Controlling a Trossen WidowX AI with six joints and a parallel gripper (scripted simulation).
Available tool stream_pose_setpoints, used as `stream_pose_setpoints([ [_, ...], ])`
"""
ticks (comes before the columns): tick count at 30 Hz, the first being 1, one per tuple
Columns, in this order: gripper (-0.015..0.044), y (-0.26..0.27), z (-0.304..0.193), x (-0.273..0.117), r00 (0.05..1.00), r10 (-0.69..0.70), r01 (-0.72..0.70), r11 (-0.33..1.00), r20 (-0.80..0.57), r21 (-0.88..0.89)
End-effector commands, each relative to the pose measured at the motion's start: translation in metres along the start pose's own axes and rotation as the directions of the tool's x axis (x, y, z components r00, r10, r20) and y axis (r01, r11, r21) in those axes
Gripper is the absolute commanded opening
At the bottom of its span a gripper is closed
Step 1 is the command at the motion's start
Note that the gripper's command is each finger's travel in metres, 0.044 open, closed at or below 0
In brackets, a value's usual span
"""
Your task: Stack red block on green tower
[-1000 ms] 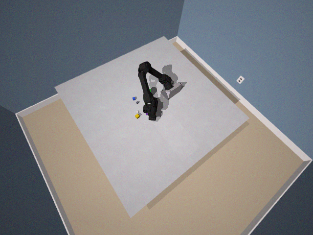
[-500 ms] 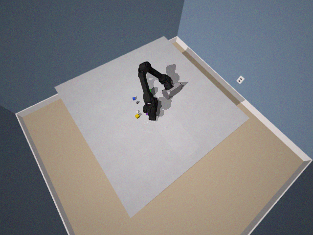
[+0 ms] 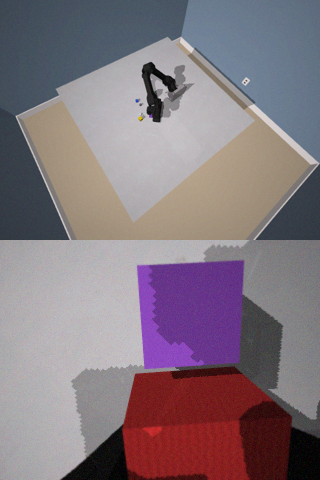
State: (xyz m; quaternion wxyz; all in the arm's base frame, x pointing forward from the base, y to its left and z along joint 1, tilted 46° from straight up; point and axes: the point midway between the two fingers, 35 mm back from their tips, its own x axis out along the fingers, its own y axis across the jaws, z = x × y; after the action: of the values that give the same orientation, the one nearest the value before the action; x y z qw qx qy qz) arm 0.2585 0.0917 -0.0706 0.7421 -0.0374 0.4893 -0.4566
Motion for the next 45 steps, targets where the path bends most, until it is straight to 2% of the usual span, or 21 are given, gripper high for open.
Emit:
stream_pose_setpoints([
  [1, 0.0000, 0.004, 0.003, -0.024, 1.000, 0.022, -0.022, 1.000, 0.001, 0.016],
  [20, 0.0000, 0.002, 0.002, -0.102, 1.000, 0.023, -0.023, 1.000, -0.001, 0.015],
  [31, 0.0000, -0.001, 0.003, -0.105, 1.000, 0.023, -0.023, 1.000, -0.002, 0.014],
  [45, 0.0000, -0.060, 0.037, -0.113, 1.000, 0.021, -0.021, 1.000, -0.002, 0.012],
])
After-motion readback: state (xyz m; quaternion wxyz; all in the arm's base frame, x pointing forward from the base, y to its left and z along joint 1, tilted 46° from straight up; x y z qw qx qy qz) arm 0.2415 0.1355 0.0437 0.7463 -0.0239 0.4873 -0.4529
